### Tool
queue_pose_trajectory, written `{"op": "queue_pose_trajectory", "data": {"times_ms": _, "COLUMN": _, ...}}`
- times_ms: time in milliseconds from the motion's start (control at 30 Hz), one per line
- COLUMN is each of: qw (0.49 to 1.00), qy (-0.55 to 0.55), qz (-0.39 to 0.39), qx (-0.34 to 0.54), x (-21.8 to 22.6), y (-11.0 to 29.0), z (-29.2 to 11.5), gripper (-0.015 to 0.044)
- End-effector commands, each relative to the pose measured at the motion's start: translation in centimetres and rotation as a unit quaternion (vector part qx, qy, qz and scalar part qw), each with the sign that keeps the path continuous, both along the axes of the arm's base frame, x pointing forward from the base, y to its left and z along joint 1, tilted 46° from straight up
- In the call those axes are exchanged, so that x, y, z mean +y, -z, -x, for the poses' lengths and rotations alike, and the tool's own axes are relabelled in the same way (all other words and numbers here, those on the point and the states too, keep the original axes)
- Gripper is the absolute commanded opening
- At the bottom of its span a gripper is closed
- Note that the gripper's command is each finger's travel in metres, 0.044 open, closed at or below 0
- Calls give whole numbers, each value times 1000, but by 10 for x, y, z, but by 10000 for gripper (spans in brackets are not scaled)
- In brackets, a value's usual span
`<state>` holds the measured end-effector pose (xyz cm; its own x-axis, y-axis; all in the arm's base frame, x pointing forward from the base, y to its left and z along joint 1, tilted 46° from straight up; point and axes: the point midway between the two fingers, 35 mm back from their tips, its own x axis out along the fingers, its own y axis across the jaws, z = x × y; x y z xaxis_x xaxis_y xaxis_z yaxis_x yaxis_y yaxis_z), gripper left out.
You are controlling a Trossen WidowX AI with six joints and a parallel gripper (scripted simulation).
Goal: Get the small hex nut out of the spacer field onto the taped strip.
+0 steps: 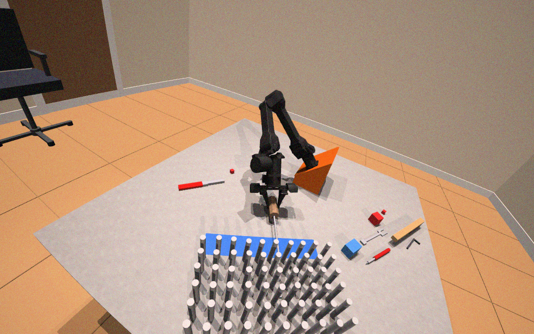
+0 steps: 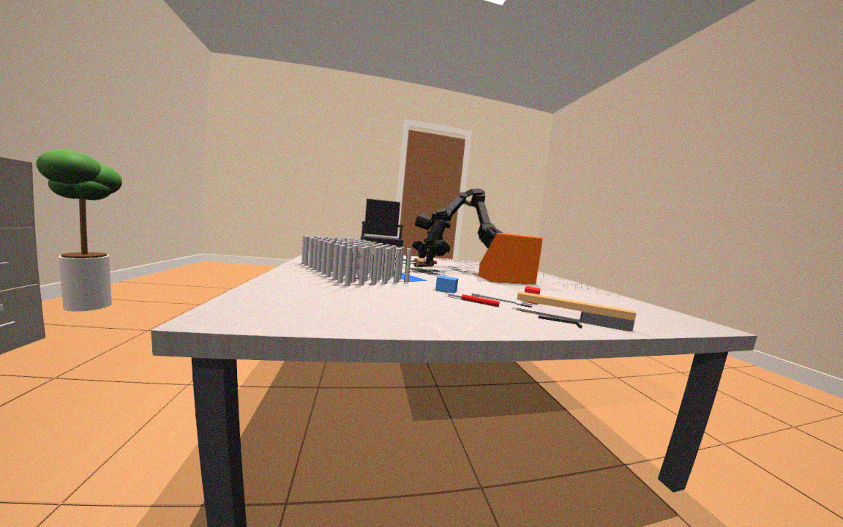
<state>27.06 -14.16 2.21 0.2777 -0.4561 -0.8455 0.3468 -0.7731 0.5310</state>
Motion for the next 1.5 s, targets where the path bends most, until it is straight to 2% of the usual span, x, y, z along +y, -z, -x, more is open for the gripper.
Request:
{"op": "queue_pose_trajectory", "data": {"times_ms": 0, "qw": 1000, "qy": 1, "qz": 0, "qx": -5, "x": 0, "y": -1, "z": -5, "gripper": 0}}
{"op": "queue_pose_trajectory", "data": {"times_ms": 1467, "qw": 1000, "qy": 1, "qz": 0, "qx": -6, "x": 4, "y": 8, "z": -29, "gripper": 0}}
